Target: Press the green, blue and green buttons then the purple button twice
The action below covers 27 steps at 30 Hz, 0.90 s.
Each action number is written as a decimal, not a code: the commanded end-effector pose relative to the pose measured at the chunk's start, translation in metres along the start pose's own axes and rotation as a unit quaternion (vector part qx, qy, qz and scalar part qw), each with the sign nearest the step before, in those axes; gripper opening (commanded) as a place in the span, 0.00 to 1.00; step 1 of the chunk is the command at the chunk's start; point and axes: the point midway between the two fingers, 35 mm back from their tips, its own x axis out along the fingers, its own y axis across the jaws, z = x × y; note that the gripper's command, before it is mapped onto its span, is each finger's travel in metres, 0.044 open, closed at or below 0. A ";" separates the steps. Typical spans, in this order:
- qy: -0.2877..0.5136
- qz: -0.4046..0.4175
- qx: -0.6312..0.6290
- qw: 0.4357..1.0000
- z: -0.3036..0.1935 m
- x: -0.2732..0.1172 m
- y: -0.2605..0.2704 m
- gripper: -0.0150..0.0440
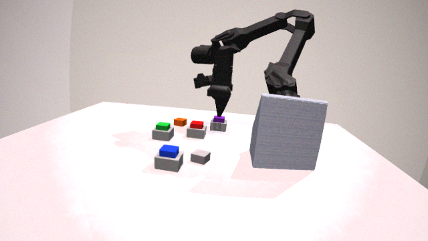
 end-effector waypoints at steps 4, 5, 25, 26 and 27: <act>-0.001 0.002 -0.003 1.000 -0.001 0.009 0.001 0.29; -0.001 0.002 -0.003 1.000 -0.001 0.009 0.001 0.29; 0.000 0.003 -0.002 1.000 0.000 -0.017 0.001 0.29; 0.000 0.003 -0.003 1.000 0.000 -0.022 0.001 0.29; 0.000 0.003 -0.003 1.000 0.000 -0.024 0.001 0.29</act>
